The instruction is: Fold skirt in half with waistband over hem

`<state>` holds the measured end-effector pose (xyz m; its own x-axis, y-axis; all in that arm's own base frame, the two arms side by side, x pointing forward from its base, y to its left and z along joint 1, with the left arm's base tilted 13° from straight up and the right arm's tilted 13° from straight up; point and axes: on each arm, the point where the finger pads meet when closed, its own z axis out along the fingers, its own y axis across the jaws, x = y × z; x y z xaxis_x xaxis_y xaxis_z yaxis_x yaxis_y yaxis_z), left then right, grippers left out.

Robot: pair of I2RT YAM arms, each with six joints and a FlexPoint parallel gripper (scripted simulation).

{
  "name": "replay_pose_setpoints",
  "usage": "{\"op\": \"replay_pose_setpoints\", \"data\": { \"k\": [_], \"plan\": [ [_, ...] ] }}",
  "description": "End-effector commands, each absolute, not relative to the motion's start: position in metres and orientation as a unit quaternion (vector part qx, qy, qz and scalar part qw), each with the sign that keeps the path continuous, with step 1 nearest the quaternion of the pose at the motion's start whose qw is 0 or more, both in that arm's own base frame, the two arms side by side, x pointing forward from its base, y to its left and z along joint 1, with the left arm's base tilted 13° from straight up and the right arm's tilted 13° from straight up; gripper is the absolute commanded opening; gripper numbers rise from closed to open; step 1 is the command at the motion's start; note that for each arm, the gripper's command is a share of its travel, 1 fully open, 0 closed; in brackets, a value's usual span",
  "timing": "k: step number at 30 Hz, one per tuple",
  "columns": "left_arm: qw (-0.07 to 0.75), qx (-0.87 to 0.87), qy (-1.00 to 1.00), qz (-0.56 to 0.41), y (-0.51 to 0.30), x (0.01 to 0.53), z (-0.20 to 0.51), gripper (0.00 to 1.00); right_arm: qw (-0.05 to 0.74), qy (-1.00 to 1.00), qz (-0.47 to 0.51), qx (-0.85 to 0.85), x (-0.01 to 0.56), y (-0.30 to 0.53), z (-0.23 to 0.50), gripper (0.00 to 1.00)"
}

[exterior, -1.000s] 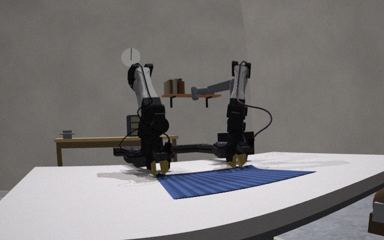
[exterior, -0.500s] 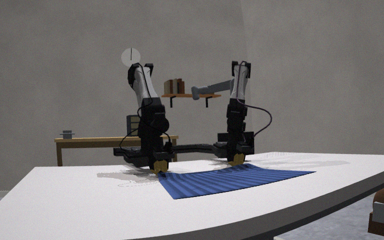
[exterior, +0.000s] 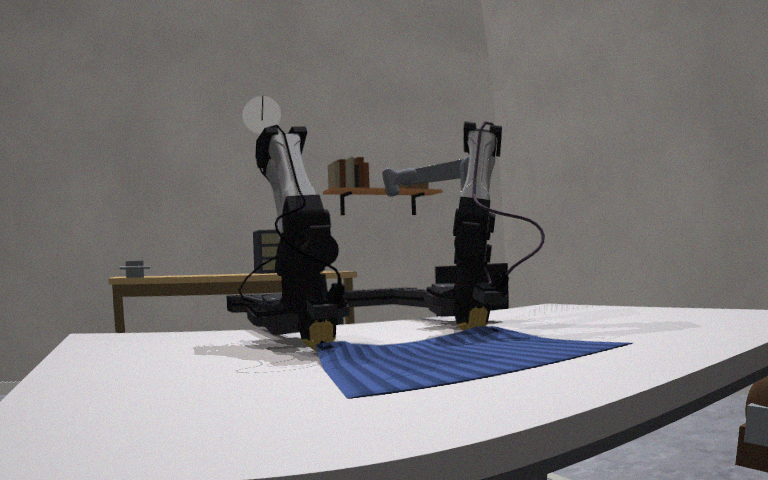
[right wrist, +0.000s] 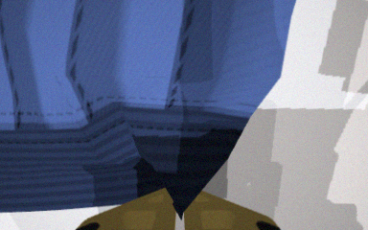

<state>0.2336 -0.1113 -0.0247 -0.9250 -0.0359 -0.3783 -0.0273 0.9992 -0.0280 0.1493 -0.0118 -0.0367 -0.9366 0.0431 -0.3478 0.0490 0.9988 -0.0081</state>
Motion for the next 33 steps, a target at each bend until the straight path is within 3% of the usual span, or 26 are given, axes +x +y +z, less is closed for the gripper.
{"op": "replay_pose_setpoints", "data": {
  "k": [1, 11, 23, 33],
  "plan": [
    [0.188, -0.020, 0.982, 0.014, -0.099, 0.232, -0.033, 0.02, 0.187, 0.982, 0.001, 0.015, 0.153, -0.008, -0.043, 0.02],
    [0.188, -0.020, 0.982, 0.014, -0.099, 0.232, -0.033, 0.02, 0.187, 0.982, 0.001, 0.015, 0.153, -0.008, -0.043, 0.02],
    [0.208, -0.020, 0.978, -0.003, -0.113, 0.230, 0.029, 0.02, 0.203, 0.979, -0.006, 0.021, 0.153, -0.008, 0.016, 0.02],
    [0.198, -0.019, 0.980, 0.001, -0.110, 0.226, 0.021, 0.02, 0.197, 0.980, -0.003, 0.020, 0.150, -0.007, 0.010, 0.02]
  ]
}}
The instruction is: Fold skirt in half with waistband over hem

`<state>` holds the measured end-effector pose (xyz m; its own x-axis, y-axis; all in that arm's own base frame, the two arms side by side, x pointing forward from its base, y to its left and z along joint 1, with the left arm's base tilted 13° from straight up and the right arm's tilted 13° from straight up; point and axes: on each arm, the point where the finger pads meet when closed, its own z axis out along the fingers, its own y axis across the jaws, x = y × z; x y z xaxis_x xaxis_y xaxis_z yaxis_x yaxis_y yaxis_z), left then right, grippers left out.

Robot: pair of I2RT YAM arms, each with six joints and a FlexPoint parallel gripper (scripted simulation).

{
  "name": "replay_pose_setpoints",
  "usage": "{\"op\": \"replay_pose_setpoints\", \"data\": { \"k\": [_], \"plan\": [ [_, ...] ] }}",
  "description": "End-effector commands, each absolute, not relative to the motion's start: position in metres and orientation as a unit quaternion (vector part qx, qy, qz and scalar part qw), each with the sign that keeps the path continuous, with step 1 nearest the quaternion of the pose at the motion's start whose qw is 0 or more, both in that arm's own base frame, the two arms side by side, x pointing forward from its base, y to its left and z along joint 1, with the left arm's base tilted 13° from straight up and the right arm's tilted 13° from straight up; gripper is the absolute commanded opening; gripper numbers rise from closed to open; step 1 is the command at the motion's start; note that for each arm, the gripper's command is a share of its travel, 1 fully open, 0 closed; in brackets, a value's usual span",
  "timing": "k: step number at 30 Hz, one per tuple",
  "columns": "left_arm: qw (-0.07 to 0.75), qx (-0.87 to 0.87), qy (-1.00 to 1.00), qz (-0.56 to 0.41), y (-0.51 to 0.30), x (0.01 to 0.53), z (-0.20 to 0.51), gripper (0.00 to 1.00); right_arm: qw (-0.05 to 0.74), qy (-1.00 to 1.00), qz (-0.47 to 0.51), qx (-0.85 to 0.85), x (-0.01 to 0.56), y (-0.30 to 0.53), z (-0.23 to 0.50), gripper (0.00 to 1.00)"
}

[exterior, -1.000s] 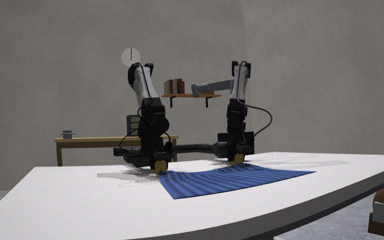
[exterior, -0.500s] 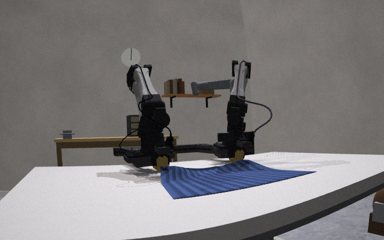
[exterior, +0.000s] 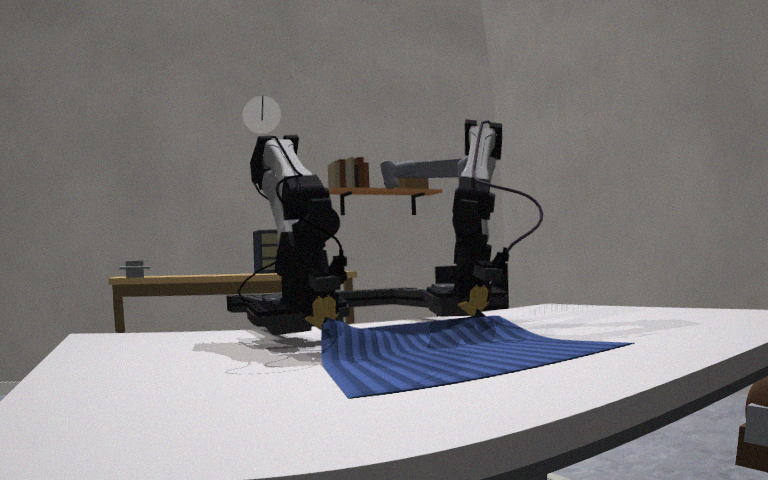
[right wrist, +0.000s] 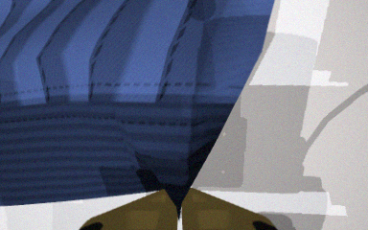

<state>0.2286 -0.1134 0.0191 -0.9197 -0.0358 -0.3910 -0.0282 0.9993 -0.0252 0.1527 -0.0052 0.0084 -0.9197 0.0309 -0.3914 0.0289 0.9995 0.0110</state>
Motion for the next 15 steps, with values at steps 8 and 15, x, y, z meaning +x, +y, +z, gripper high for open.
{"op": "replay_pose_setpoints", "data": {
  "k": [8, 15],
  "plan": [
    [0.210, -0.021, 0.977, 0.000, -0.109, 0.255, 0.081, 0.02, 0.196, 0.980, -0.006, 0.021, 0.176, -0.007, 0.065, 0.02],
    [0.191, -0.018, 0.981, 0.002, -0.108, 0.324, 0.120, 0.02, 0.195, 0.981, -0.006, 0.022, 0.220, -0.008, 0.102, 0.02]
  ]
}}
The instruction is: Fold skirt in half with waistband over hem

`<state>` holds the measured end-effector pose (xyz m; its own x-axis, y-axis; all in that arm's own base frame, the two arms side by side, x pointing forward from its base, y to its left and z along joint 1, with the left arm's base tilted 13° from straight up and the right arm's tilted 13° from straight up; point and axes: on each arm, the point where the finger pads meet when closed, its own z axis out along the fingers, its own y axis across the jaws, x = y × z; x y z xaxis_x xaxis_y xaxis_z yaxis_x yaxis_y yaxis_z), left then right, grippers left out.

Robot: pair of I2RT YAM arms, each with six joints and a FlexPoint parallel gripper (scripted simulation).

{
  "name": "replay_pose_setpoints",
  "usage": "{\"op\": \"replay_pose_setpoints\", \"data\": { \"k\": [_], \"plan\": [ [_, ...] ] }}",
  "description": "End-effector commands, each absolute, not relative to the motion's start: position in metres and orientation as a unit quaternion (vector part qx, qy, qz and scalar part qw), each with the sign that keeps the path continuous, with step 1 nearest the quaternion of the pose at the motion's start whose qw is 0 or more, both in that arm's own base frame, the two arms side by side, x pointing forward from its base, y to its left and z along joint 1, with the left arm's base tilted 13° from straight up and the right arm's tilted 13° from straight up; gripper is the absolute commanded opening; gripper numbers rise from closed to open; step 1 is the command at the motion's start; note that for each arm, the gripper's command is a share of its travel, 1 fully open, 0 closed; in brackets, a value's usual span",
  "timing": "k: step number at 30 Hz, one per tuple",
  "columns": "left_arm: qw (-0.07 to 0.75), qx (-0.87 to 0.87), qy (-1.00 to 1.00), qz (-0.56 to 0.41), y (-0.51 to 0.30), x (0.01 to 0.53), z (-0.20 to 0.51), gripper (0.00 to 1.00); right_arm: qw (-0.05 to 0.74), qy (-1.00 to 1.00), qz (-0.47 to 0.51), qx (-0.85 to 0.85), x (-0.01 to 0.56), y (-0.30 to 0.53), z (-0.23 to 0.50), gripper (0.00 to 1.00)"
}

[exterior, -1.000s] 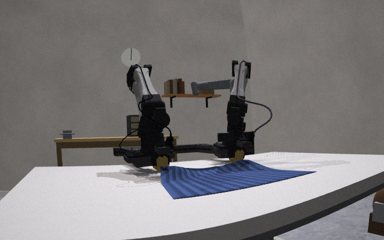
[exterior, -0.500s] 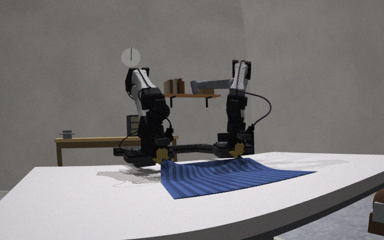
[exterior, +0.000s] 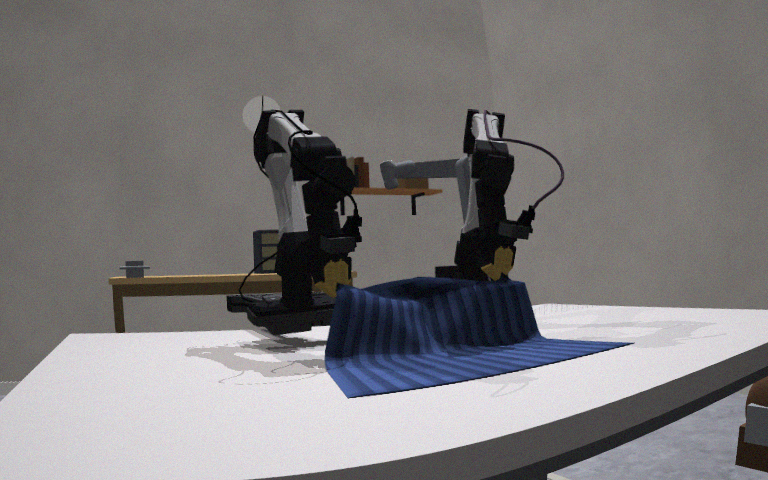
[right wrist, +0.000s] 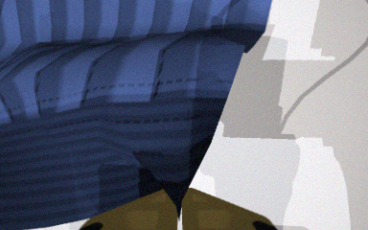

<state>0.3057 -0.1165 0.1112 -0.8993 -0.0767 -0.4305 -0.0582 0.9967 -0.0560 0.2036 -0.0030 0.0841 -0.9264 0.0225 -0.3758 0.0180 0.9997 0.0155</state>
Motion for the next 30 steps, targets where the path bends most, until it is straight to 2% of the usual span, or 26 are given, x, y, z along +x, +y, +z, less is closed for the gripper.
{"op": "replay_pose_setpoints", "data": {
  "k": [1, 3, 6, 11, 13, 14, 16, 17, 19, 22, 23, 24, 28, 30],
  "plan": [
    [0.191, -0.018, 0.981, 0.002, -0.106, 0.346, 0.124, 0.02, 0.207, 0.978, -0.007, 0.024, 0.247, -0.010, 0.113, 0.02],
    [0.190, -0.018, 0.982, 0.002, -0.104, 0.375, 0.125, 0.02, 0.206, 0.978, -0.007, 0.025, 0.252, -0.010, 0.115, 0.02],
    [0.190, -0.018, 0.982, 0.003, -0.102, 0.405, 0.119, 0.02, 0.205, 0.978, -0.007, 0.028, 0.304, -0.015, 0.120, 0.02],
    [0.202, -0.020, 0.979, 0.005, -0.095, 0.468, 0.075, 0.02, 0.204, 0.979, -0.008, 0.025, 0.334, -0.017, 0.114, 0.02],
    [0.202, -0.020, 0.979, 0.005, -0.095, 0.468, 0.075, 0.02, 0.204, 0.979, -0.008, 0.025, 0.334, -0.017, 0.114, 0.02],
    [0.202, -0.020, 0.979, 0.007, -0.093, 0.477, 0.054, 0.02, 0.203, 0.979, -0.009, 0.022, 0.355, -0.019, 0.104, 0.02],
    [0.202, -0.020, 0.979, 0.007, -0.093, 0.477, 0.054, 0.02, 0.203, 0.979, -0.009, 0.022, 0.357, -0.020, 0.103, 0.02],
    [0.202, -0.020, 0.979, 0.007, -0.093, 0.477, 0.054, 0.02, 0.202, 0.979, -0.009, 0.021, 0.376, -0.021, 0.088, 0.02],
    [0.233, -0.022, 0.972, -0.001, -0.093, 0.480, 0.084, 0.02, 0.202, 0.979, -0.009, 0.021, 0.377, -0.022, 0.087, 0.02],
    [0.227, -0.022, 0.974, 0.001, -0.093, 0.479, 0.078, 0.02, 0.201, 0.979, -0.009, 0.021, 0.391, -0.023, 0.068, 0.02],
    [0.221, -0.021, 0.975, 0.002, -0.093, 0.479, 0.072, 0.02, 0.184, 0.983, -0.008, 0.021, 0.388, -0.024, 0.035, 0.02],
    [0.190, -0.020, 0.981, 0.010, -0.091, 0.475, 0.052, 0.04, 0.184, 0.983, -0.008, 0.021, 0.388, -0.024, 0.035, 0.02],
    [0.190, -0.020, 0.982, 0.010, -0.090, 0.490, 0.055, 0.15, 0.195, 0.981, -0.009, 0.021, 0.395, -0.025, 0.042, 0.02],
    [0.190, -0.020, 0.982, 0.010, -0.090, 0.490, 0.055, 0.15, 0.195, 0.981, -0.009, 0.021, 0.395, -0.025, 0.042, 0.02]
  ]
}}
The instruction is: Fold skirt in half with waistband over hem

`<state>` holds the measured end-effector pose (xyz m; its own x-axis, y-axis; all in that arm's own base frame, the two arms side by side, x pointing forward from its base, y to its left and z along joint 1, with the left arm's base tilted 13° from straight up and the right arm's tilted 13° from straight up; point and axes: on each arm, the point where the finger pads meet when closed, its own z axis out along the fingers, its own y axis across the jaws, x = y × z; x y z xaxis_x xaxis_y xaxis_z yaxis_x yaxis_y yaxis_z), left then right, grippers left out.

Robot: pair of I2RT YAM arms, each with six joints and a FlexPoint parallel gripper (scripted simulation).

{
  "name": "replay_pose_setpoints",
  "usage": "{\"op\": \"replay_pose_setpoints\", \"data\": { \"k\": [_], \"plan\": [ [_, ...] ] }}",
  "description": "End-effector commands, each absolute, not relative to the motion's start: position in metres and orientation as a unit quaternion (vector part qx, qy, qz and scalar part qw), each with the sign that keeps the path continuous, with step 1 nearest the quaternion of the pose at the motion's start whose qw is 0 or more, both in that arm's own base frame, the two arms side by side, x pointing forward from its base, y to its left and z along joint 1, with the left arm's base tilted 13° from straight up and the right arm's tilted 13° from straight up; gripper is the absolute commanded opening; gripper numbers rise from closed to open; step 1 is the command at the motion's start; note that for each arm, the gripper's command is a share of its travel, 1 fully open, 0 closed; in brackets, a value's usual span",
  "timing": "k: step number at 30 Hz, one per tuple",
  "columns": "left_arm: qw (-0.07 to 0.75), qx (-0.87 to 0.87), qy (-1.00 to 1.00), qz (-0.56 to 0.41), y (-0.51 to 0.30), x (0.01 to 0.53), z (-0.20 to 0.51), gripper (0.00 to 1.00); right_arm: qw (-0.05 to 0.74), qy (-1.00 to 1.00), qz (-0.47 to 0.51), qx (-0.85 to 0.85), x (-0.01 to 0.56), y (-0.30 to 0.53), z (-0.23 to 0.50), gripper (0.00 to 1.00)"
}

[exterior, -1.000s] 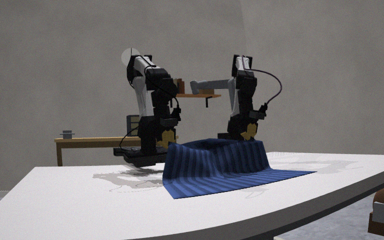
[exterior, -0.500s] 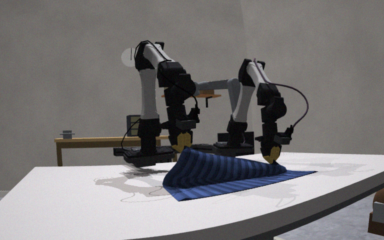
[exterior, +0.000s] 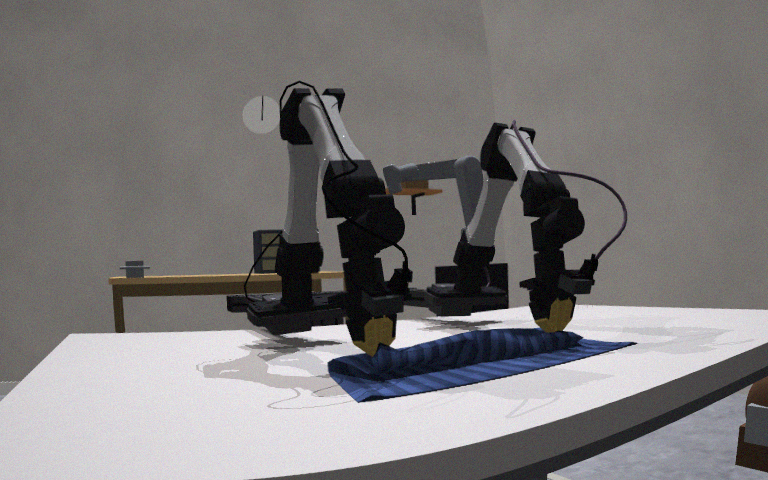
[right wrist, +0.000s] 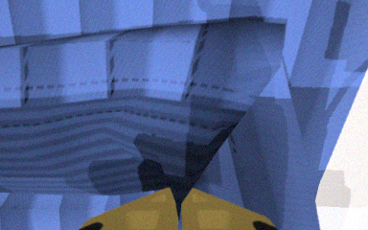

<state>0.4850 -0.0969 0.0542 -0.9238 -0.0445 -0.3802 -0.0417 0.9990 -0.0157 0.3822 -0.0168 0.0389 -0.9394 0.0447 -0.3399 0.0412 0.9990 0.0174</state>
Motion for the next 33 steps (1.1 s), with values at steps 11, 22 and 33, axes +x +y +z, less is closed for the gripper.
{"op": "replay_pose_setpoints", "data": {
  "k": [11, 22, 33],
  "plan": [
    [0.222, -0.012, 0.975, -0.003, -0.101, 0.511, 0.121, 0.90, 0.187, 0.982, -0.006, 0.018, 0.432, -0.024, 0.051, 0.27],
    [0.222, -0.019, 0.975, -0.002, -0.103, 0.494, 0.179, 0.90, 0.216, 0.976, -0.005, 0.019, 0.428, -0.017, 0.128, 0.90],
    [0.208, -0.021, 0.978, 0.001, -0.102, 0.490, 0.187, 0.90, 0.189, 0.982, -0.004, 0.020, 0.418, -0.014, 0.161, 0.90]
  ]
}}
